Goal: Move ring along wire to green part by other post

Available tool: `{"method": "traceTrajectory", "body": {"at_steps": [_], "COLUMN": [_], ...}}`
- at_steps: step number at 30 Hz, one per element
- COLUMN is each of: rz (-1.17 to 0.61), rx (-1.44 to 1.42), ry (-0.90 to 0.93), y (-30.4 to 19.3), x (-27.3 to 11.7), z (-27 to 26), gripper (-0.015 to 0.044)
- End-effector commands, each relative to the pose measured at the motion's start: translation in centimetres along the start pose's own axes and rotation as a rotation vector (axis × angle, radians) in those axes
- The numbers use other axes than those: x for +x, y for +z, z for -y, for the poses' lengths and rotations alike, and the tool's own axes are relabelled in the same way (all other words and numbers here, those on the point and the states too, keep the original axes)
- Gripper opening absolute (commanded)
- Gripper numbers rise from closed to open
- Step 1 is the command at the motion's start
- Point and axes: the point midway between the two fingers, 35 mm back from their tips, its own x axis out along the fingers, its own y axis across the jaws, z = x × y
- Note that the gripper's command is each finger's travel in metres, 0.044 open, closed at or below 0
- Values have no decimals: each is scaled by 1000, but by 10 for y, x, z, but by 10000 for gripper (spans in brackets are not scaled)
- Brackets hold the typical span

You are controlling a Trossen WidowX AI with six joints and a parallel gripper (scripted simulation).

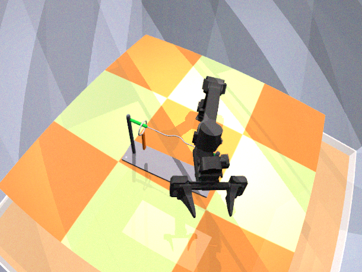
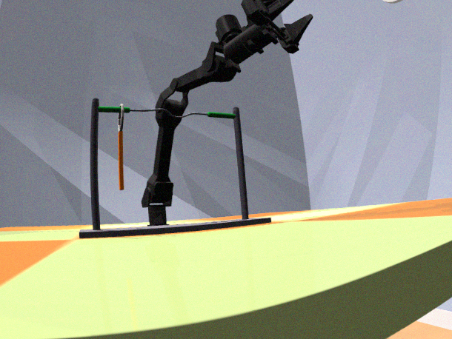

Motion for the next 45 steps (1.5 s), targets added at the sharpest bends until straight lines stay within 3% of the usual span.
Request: {"method": "traceTrajectory", "body": {"at_steps": [1, 9, 18, 28, 37, 45], "rz": [-1, -35, -62, -54, -65, -148], "rx": [0, 27, 105, 194, 232, 201], "ry": [-2, -144, -394, -675, -858, -902], "y": [0, -16, -26, -31, -47, -88], "x": [0, -32, -112, -235, -341, -405], "z": [1, 86, 210, 315, 360, 363], "gripper": [374, 164, 160, 160, 160, 160]}}
